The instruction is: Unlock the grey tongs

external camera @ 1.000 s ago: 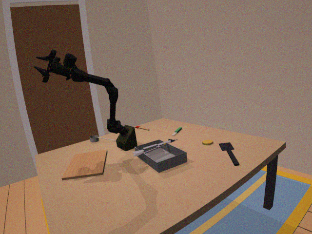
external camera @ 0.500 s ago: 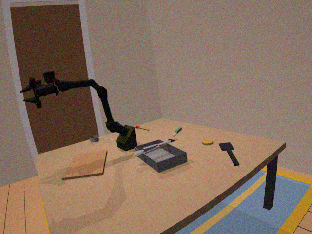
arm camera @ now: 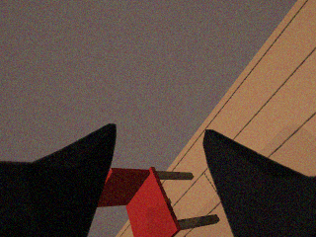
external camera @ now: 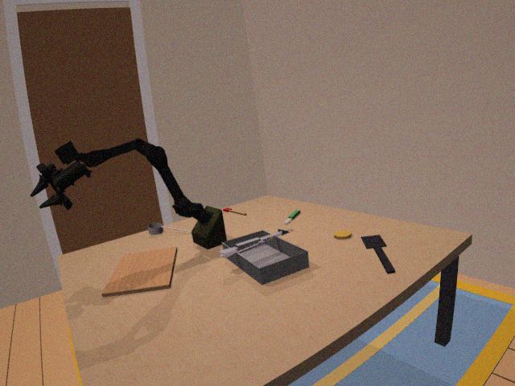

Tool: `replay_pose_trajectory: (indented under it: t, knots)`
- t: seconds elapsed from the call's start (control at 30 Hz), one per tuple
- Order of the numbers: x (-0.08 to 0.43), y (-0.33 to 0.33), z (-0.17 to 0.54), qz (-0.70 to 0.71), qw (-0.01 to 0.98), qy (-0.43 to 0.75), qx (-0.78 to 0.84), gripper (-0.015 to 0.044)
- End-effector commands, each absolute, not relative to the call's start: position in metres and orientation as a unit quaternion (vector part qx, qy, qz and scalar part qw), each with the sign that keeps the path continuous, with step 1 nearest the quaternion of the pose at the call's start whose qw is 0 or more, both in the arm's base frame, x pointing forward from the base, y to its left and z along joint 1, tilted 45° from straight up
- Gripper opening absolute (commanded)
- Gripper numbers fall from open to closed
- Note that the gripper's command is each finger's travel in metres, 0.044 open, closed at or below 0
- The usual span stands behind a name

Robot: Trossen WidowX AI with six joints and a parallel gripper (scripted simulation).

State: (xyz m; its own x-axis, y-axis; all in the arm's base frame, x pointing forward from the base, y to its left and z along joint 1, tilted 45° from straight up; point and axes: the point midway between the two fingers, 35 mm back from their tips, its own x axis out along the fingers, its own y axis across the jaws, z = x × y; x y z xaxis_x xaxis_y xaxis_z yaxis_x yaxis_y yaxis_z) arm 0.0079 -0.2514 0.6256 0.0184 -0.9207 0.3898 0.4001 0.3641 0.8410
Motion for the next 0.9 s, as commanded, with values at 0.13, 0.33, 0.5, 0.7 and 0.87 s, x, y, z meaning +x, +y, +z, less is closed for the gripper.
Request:
replay_pose_trajectory:
  t: [0.13,0.33,0.5,0.7,0.87]
  knots:
    - [0.053,-0.307,0.578,-0.529,0.688,-0.386,0.313,0.0260]
    - [0.094,-0.333,0.542,-0.542,0.714,-0.297,0.330,0.0260]
    - [0.155,-0.355,0.489,-0.547,0.749,-0.164,0.336,0.0260]
    - [0.226,-0.353,0.433,-0.526,0.784,-0.027,0.329,0.0260]
    - [0.289,-0.336,0.376,-0.487,0.815,0.114,0.294,0.0260]
